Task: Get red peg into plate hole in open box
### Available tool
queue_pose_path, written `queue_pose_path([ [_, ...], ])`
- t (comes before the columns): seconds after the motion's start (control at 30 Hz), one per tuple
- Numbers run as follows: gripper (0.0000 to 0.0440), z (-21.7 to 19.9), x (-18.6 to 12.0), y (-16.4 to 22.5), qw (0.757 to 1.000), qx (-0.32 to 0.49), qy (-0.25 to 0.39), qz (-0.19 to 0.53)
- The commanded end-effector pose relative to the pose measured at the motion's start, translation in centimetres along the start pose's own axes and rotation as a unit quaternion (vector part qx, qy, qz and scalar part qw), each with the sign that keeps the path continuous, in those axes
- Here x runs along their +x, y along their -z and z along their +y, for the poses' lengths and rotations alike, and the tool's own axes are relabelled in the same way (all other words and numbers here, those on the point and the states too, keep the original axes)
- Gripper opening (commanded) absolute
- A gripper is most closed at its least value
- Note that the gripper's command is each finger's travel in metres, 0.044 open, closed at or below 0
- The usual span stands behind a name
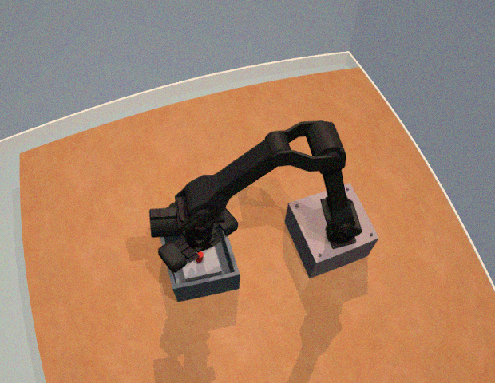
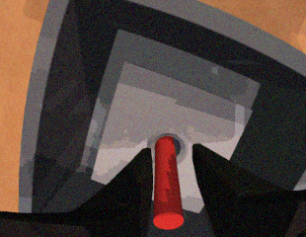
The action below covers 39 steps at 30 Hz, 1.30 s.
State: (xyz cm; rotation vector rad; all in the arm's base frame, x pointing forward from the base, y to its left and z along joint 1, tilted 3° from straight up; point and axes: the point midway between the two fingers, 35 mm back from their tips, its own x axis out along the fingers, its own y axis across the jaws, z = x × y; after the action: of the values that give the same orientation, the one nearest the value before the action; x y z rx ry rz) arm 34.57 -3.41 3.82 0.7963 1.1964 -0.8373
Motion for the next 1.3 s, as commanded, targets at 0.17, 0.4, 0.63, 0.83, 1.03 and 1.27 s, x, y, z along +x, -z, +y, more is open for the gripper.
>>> queue_pose_path([
  [0.17, 0.0257, 0.9, 1.4, -1.2, 1.0, -0.015, 0.008, 0.007],
  [0.4, 0.0388, 2.0, 1.4, -2.8, 1.0, -0.024, 0.003, 0.001],
  [0.63, 0.044, 3.0, 1.1, -5.0, 0.999, -0.021, -0.012, -0.02],
  [0.83, 0.044, 3.4, 0.7, -7.0, 0.999, -0.013, -0.023, -0.04],
  [1.03, 0.044, 3.8, 0.3, -8.7, 0.998, -0.004, -0.033, -0.059],
  [1.27, 0.044, 3.8, 0.3, -8.8, 0.998, -0.004, -0.033, -0.06],
])
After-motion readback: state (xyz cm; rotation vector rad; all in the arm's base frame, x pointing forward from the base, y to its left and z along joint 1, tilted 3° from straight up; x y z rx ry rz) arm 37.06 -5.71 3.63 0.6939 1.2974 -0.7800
